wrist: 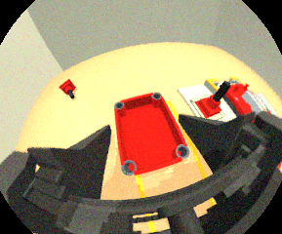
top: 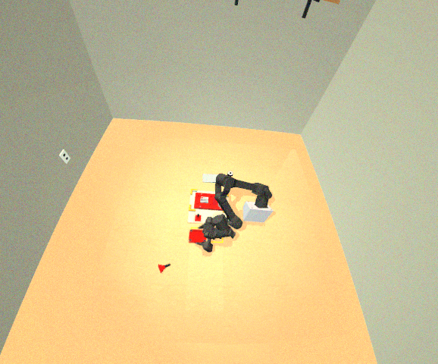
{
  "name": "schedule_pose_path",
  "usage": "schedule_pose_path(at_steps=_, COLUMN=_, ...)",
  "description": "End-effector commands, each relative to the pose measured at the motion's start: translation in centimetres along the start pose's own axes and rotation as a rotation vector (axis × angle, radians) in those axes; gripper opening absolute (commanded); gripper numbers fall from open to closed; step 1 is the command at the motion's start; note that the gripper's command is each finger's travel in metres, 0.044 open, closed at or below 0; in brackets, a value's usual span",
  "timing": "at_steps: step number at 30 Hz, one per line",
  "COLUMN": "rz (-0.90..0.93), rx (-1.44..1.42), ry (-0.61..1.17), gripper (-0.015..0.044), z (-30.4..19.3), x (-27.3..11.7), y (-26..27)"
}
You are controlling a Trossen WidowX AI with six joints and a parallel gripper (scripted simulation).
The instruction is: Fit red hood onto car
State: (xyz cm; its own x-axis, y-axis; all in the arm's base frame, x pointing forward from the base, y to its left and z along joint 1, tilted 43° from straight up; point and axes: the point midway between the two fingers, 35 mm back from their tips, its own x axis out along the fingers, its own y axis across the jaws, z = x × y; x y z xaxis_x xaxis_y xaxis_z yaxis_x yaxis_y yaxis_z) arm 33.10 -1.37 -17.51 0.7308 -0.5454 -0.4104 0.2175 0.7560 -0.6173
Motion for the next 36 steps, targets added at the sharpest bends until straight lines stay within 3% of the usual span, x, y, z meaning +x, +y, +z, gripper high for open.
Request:
schedule_pose_path(at_steps=1, rz=0.005, rx=-0.002, ry=0.003, gripper=0.044, z=-0.2, x=0.1, y=0.1)
schedule_pose_path(at_steps=4, rz=0.005, rx=-0.002, ry=0.005, gripper=0.044, z=-0.4, x=0.2, y=0.1)
schedule_pose_path(at_steps=7, rz=0.0, rx=0.001, ry=0.003, gripper=0.0361, z=-0.2, x=0.1, y=0.0)
schedule_pose_path(at_steps=17, rz=0.0, rx=0.001, ry=0.003, gripper=0.0295, z=-0.2, x=0.1, y=0.0)
schedule_pose_path(at_steps=28, rz=0.003, rx=0.004, ry=0.007, gripper=0.0006, z=2.3, x=-1.2, y=0.4)
schedule_pose_path(at_steps=36, rz=0.004, rx=0.005, ry=0.006, gripper=0.0, z=4.5, x=-2.8, y=0.7)
